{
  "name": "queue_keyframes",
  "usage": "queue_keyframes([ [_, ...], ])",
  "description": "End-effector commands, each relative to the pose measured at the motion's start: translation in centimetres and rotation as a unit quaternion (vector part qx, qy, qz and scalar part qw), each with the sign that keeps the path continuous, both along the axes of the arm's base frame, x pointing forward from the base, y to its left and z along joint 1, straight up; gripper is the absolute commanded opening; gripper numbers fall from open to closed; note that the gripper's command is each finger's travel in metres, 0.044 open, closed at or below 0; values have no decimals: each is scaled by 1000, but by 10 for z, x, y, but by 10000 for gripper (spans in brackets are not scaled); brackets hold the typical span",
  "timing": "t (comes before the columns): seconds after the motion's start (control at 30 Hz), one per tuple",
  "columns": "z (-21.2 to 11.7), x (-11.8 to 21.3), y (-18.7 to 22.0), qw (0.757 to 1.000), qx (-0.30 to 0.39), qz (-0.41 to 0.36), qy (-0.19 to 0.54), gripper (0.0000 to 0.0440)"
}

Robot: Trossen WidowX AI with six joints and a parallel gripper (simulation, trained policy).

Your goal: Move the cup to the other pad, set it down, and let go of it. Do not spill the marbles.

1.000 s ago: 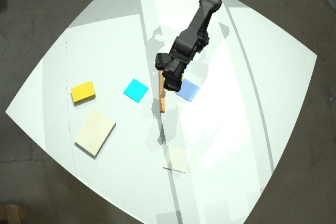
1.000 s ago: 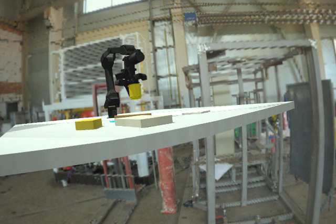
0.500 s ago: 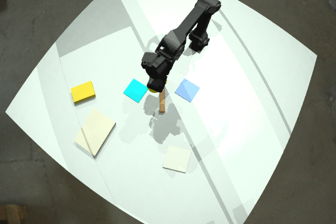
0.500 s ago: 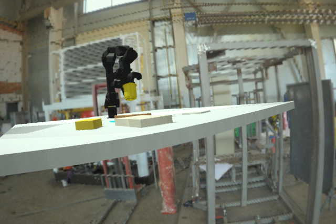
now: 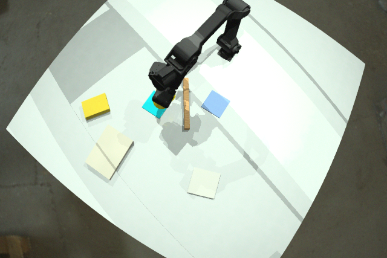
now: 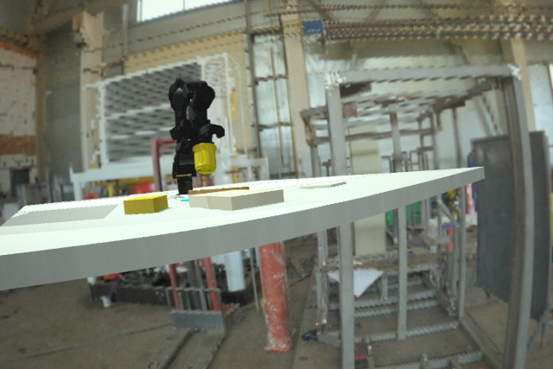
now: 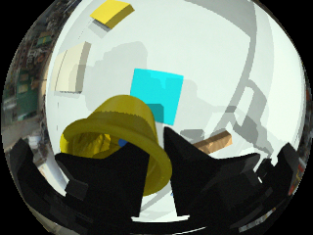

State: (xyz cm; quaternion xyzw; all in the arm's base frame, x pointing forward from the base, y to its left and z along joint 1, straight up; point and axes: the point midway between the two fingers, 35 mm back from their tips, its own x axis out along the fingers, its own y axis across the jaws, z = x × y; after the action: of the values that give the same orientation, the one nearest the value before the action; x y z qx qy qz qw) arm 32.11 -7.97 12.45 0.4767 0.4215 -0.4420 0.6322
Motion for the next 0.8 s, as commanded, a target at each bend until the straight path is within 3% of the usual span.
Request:
queue_keyframes([
  [0.0,-13,2,-8,1000,-3,-5,3,0],
  [0.23,-33,3,-15,1000,-4,-14,6,8],
  [0.53,-54,-4,-22,1000,-4,-21,18,55],
  [0.77,-54,-1,-27,1000,-2,-26,-1,151],
])
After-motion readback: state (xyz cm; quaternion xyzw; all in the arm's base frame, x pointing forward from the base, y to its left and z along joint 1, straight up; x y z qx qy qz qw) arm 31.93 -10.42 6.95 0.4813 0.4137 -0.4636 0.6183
